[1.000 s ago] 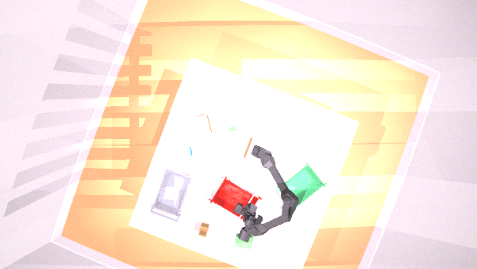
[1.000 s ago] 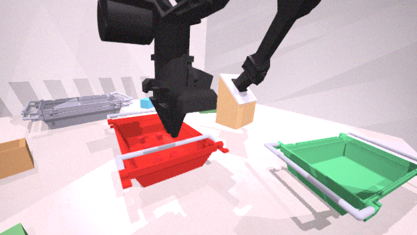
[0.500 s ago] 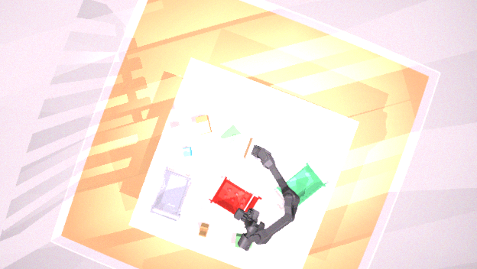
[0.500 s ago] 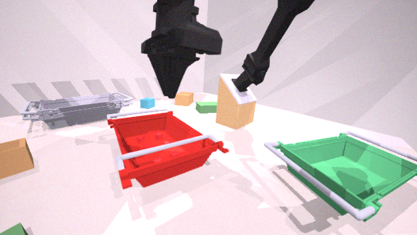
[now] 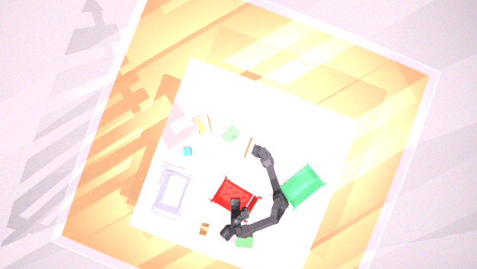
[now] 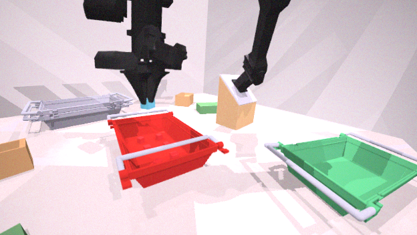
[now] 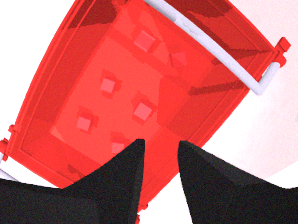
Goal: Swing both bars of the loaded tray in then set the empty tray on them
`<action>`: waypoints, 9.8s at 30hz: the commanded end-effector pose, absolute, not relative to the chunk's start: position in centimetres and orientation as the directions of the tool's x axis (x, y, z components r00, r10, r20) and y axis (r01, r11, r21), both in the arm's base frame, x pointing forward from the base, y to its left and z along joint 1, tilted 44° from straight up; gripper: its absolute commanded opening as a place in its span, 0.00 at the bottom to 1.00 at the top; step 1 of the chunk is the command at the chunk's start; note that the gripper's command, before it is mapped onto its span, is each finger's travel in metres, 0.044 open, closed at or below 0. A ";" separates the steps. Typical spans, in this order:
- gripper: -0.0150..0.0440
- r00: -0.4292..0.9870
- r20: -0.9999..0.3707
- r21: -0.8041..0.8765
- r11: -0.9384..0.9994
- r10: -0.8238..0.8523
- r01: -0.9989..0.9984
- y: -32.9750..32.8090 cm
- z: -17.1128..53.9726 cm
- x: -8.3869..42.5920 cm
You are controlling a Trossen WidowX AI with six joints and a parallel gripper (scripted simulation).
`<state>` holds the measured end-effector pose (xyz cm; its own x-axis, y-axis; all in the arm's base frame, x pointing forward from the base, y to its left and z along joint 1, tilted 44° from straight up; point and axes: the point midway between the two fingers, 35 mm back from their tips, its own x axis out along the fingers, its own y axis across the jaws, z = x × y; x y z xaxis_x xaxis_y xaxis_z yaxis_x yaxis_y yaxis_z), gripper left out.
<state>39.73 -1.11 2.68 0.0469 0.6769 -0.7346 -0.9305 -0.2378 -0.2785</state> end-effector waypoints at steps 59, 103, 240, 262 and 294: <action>0.41 0.038 -0.724 0.683 0.707 0.689 0.184 -7.9 -15.2 34.7; 0.41 0.041 -0.719 0.687 0.702 0.693 0.190 -5.8 -8.6 35.7; 1.00 0.035 -0.708 -0.604 -0.578 0.706 -0.548 24.3 20.9 9.6; 1.00 0.027 -0.698 -0.624 -0.590 0.716 -0.513 27.7 18.0 9.4; 0.62 0.026 -0.698 -0.623 -0.589 0.716 -0.514 30.3 15.0 9.2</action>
